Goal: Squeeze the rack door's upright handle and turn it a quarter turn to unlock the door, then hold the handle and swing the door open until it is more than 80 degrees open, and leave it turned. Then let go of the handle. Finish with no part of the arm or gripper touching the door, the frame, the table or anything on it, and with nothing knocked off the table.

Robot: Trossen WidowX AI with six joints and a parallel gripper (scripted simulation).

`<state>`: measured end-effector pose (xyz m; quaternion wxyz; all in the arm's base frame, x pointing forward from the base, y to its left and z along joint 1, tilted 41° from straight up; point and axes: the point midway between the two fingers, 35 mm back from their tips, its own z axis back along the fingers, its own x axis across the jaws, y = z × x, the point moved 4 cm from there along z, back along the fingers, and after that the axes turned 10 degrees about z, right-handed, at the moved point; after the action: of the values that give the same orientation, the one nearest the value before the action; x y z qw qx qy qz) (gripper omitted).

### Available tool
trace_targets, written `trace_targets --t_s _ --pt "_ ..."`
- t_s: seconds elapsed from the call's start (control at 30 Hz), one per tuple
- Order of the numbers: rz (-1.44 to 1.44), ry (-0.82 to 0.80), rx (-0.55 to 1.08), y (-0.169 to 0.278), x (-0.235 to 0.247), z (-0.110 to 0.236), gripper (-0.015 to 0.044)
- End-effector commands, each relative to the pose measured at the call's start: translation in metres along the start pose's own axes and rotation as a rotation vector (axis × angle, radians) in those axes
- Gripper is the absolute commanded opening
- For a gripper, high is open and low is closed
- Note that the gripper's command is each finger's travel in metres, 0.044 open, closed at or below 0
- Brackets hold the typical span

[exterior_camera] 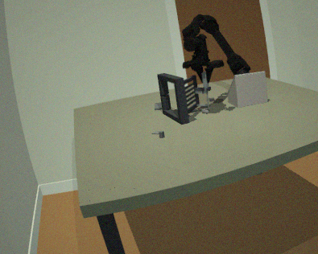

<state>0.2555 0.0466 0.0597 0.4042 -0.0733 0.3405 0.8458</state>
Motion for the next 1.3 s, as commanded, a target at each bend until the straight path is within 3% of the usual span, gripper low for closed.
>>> trace_targets --t_s 0.0,1.27 --pt "-0.069 0.000 -0.002 -0.004 0.007 0.000 0.0011" --pt "-0.653 -0.005 -0.005 -0.058 0.073 0.001 0.0011"
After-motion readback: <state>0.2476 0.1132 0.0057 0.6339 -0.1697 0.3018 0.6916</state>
